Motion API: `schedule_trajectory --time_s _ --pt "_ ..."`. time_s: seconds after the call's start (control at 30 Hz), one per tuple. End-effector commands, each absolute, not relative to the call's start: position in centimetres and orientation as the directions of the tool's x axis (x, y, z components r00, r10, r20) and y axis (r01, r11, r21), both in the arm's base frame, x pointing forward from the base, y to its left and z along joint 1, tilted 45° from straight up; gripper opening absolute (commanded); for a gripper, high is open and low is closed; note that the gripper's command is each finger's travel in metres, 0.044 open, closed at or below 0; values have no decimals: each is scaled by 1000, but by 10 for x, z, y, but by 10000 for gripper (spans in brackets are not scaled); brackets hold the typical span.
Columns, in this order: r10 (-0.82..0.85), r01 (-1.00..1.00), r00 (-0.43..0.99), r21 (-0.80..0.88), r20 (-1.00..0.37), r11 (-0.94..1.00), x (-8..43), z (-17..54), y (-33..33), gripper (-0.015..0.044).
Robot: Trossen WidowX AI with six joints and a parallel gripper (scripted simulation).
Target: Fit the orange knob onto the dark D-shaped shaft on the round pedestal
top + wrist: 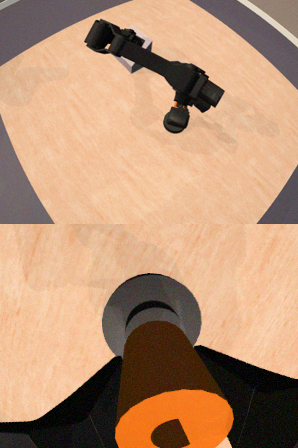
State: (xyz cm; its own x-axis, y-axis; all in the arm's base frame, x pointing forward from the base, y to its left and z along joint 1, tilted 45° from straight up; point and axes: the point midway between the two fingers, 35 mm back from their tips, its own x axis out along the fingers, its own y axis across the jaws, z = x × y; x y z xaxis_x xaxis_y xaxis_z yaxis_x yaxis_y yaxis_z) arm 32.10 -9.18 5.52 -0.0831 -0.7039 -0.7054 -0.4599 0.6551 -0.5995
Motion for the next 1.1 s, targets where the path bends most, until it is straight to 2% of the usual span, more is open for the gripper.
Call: schedule_trajectory --time_s 0.0,1.07 --pt "-703 -458 -81 -600 -707 656 322 56 -90 0" --pt "-703 -458 -81 -600 -707 656 326 59 -93 0"
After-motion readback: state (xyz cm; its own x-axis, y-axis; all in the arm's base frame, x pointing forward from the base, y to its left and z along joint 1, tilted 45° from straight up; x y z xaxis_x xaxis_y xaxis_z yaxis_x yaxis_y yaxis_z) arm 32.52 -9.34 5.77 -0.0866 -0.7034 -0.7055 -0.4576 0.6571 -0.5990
